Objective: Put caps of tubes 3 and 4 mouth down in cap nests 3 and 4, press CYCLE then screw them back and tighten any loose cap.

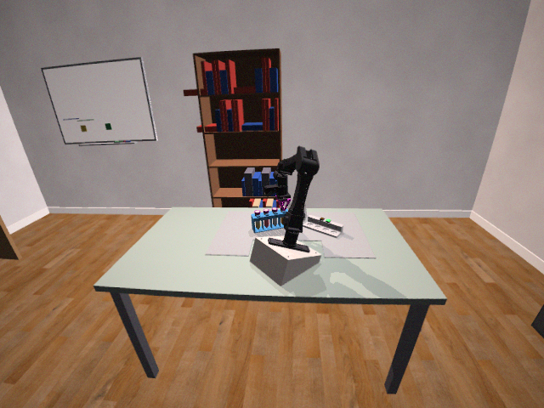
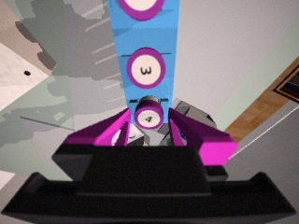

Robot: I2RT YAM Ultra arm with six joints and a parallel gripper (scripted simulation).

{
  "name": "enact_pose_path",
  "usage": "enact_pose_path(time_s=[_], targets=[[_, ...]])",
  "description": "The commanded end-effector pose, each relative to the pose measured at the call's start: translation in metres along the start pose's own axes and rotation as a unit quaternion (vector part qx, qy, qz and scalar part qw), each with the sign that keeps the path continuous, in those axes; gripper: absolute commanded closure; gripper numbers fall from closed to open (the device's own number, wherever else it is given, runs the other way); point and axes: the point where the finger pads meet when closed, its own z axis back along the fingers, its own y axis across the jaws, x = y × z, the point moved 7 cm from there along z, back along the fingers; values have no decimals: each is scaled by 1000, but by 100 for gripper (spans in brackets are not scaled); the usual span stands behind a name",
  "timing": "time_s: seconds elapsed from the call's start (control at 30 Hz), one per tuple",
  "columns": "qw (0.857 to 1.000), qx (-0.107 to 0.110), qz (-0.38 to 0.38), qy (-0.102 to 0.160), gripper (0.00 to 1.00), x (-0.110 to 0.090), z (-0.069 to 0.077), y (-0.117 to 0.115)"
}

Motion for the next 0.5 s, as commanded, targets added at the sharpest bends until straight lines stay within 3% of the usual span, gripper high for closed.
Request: enact_pose_path(time_s=[0.0,0.27,0.3,0.47], targets=[[996,-10,90,0,51,-1,6,-1],[996,-10,90,0,51,-1,6,-1],[996,-10,90,0,100,-1,6,-1],[996,-10,90,0,100,-1,6,-1]])
